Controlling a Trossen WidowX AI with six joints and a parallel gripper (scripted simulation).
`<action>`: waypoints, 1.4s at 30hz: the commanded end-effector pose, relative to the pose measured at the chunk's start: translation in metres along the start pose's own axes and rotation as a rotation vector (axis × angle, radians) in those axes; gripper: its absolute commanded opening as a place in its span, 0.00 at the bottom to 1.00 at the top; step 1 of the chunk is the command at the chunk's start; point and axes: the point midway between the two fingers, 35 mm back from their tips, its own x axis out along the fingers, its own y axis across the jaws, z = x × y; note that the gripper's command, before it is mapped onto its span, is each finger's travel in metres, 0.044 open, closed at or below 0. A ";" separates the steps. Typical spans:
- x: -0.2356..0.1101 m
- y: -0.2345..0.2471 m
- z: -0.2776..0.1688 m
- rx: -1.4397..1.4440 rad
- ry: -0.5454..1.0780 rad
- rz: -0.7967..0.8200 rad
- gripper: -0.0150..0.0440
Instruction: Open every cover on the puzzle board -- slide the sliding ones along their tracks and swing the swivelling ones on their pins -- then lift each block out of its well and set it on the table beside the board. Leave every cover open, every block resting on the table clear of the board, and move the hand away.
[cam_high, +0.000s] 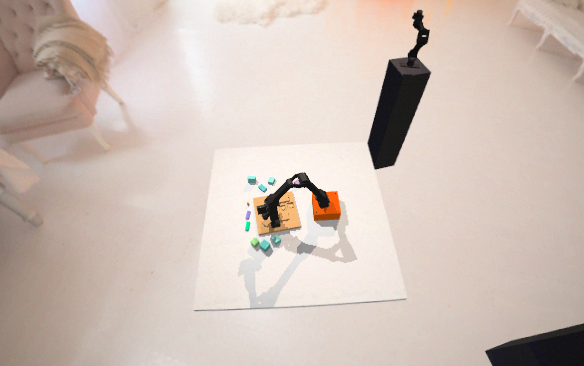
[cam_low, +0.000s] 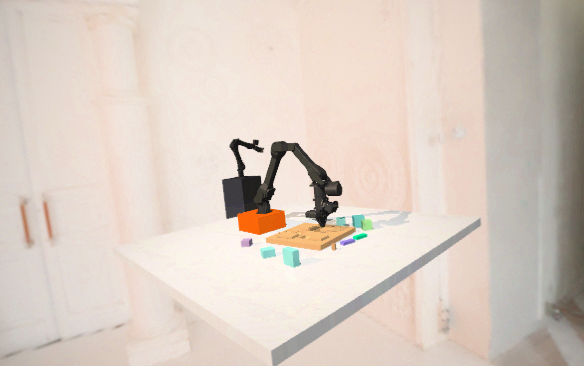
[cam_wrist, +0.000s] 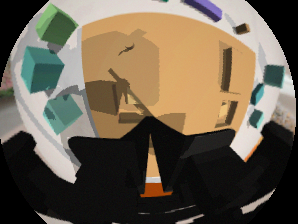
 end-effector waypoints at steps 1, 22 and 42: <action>0.000 -0.006 0.001 -0.003 0.000 -0.002 0.25; 0.000 -0.029 0.011 -0.003 -0.001 -0.004 0.25; -0.001 -0.046 0.026 -0.003 -0.003 -0.005 0.25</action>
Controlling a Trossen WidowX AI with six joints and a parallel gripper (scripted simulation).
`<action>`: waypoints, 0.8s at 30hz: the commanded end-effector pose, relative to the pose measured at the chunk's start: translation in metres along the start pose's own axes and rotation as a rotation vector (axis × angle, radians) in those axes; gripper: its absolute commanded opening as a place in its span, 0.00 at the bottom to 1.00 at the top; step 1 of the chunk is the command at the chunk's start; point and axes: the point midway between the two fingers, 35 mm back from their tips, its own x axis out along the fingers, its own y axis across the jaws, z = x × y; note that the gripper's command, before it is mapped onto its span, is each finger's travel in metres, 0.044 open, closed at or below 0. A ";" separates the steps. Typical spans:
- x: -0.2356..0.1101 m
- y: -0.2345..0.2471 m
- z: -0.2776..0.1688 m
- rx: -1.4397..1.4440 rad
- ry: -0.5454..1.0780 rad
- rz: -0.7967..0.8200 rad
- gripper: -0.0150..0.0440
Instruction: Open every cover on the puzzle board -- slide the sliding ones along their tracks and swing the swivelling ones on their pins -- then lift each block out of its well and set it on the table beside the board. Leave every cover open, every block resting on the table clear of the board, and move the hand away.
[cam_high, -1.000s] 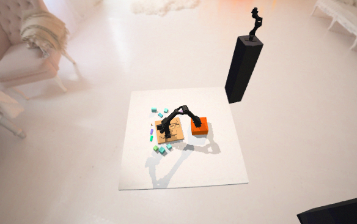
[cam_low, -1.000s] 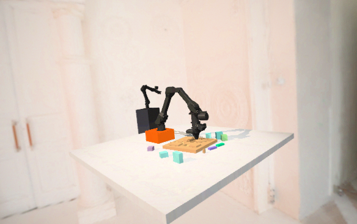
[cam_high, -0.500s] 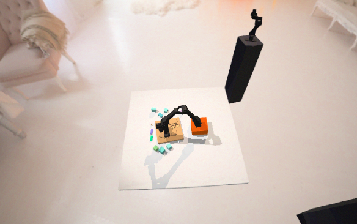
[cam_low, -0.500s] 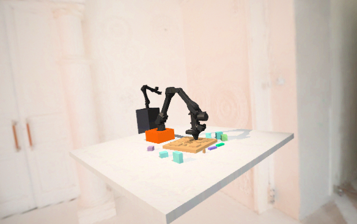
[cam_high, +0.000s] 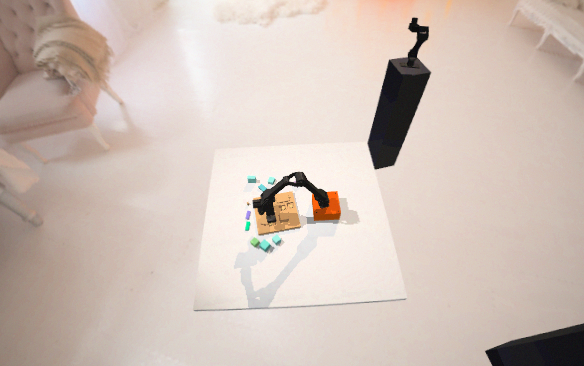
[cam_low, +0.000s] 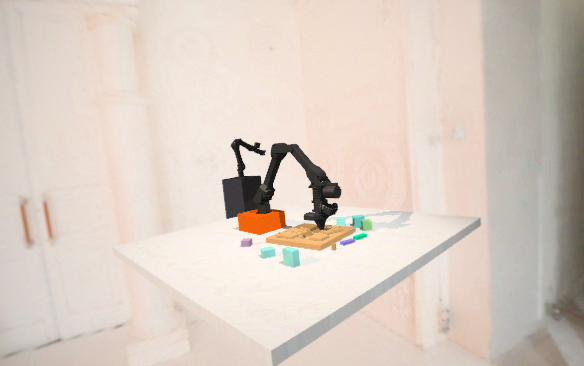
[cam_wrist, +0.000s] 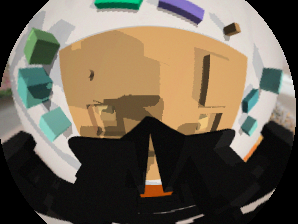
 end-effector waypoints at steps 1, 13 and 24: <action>-0.001 -0.005 0.005 -0.003 -0.004 0.001 0.25; -0.001 -0.012 0.015 -0.003 -0.005 0.000 0.25; -0.005 -0.017 0.023 -0.003 -0.006 0.000 0.25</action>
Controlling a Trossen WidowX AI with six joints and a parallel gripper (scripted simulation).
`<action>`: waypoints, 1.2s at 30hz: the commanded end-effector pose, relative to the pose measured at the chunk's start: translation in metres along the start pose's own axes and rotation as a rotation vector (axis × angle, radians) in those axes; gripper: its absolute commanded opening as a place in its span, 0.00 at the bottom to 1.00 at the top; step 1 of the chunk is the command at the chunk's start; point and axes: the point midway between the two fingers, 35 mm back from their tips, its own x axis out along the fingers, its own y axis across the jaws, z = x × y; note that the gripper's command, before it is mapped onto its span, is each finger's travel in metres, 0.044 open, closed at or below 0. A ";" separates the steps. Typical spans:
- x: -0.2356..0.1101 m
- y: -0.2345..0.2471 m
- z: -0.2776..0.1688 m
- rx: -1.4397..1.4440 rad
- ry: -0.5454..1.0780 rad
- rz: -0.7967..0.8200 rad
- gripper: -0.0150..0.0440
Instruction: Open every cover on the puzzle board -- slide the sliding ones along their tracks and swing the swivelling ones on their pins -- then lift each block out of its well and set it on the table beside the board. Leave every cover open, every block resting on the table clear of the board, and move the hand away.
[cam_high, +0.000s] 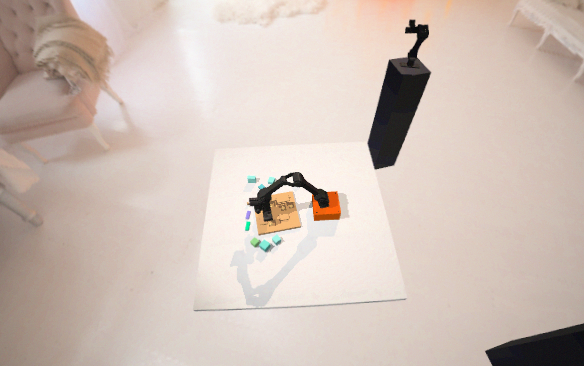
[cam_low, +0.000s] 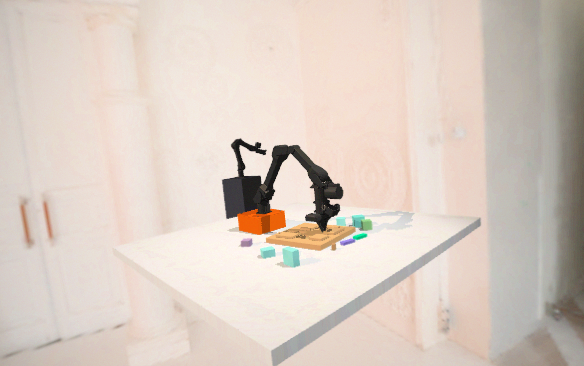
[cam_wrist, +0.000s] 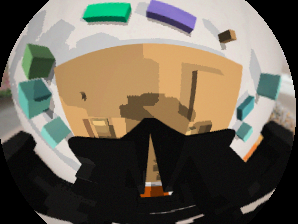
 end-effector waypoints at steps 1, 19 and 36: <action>-0.005 -0.001 0.003 -0.006 -0.005 0.002 0.25; -0.028 -0.001 0.004 -0.006 -0.005 0.002 0.25; -0.050 -0.001 0.004 -0.006 -0.005 0.002 0.25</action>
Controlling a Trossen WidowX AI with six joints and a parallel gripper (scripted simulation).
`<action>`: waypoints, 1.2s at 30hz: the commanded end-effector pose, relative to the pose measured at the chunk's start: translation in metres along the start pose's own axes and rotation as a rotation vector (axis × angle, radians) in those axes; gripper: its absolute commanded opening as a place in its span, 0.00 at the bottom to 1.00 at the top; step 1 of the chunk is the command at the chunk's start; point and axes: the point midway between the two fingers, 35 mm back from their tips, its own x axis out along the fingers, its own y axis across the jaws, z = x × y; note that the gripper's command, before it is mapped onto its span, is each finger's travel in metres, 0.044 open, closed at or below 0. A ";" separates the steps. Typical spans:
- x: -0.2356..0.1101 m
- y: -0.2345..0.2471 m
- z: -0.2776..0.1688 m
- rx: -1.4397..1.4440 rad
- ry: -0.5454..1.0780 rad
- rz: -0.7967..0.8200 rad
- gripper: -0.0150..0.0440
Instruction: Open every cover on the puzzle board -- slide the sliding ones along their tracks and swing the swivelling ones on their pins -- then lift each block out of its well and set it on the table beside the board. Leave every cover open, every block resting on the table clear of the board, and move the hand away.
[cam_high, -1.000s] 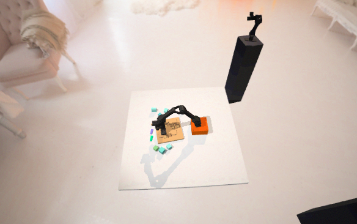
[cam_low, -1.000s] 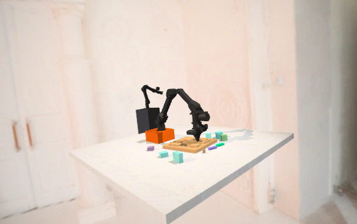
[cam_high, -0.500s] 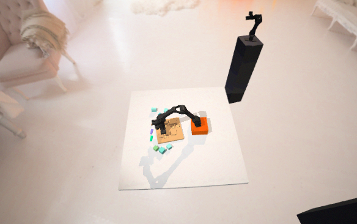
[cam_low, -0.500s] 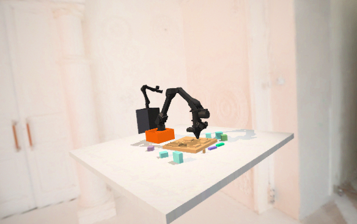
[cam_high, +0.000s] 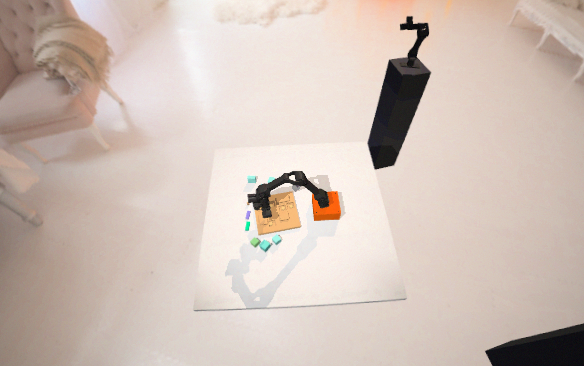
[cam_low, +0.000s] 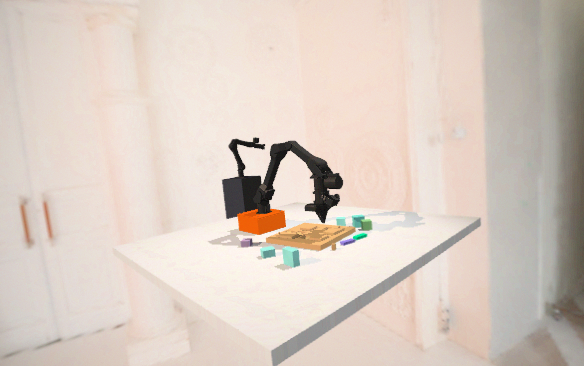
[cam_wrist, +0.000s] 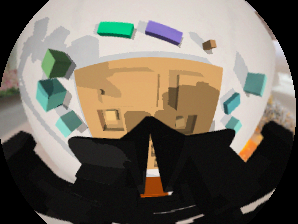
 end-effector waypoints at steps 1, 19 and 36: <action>0.000 0.000 -0.001 -0.002 0.000 0.000 0.25; -0.019 -0.029 -0.094 -0.197 0.004 -0.001 0.25; -0.015 -0.035 -0.165 0.135 0.007 -0.002 0.25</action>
